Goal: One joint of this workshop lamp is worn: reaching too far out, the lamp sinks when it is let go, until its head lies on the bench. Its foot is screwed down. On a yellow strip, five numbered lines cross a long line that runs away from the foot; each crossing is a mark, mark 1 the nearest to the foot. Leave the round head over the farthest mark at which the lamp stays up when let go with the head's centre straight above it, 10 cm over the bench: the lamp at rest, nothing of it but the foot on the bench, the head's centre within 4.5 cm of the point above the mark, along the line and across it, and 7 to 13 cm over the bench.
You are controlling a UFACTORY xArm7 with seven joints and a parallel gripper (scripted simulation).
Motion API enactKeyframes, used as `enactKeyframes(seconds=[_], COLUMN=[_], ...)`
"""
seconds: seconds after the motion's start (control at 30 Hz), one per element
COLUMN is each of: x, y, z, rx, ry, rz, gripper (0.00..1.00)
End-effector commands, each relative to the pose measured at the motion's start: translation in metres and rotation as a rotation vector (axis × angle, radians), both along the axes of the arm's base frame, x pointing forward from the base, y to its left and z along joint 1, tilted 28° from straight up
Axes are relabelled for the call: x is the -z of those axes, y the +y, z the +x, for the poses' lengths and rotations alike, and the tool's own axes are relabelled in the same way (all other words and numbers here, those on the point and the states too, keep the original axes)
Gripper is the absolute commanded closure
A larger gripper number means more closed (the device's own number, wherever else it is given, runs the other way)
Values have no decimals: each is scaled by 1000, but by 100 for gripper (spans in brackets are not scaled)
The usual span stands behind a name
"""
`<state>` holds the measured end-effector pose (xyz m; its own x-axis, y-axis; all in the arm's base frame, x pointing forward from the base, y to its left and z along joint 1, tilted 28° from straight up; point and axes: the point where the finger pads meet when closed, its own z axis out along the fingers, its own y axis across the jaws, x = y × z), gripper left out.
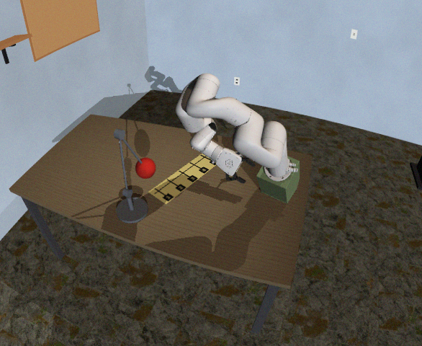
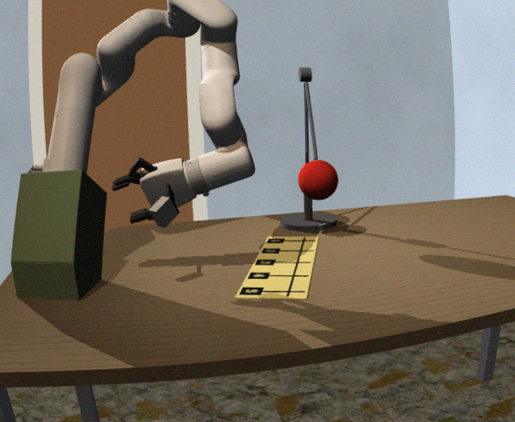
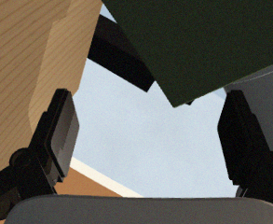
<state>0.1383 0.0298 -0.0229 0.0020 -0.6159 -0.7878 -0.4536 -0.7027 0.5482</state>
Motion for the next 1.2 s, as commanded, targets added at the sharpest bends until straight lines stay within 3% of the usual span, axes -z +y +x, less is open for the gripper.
enactKeyframes(seconds=[0.0,0.83,1.17], x=[0,0,-41], y=[-1,-1,-7], z=[1,1,72], rx=[2,2,191], ry=[-1,-1,-99], rz=[-1,-1,64], gripper=[0,0,0])
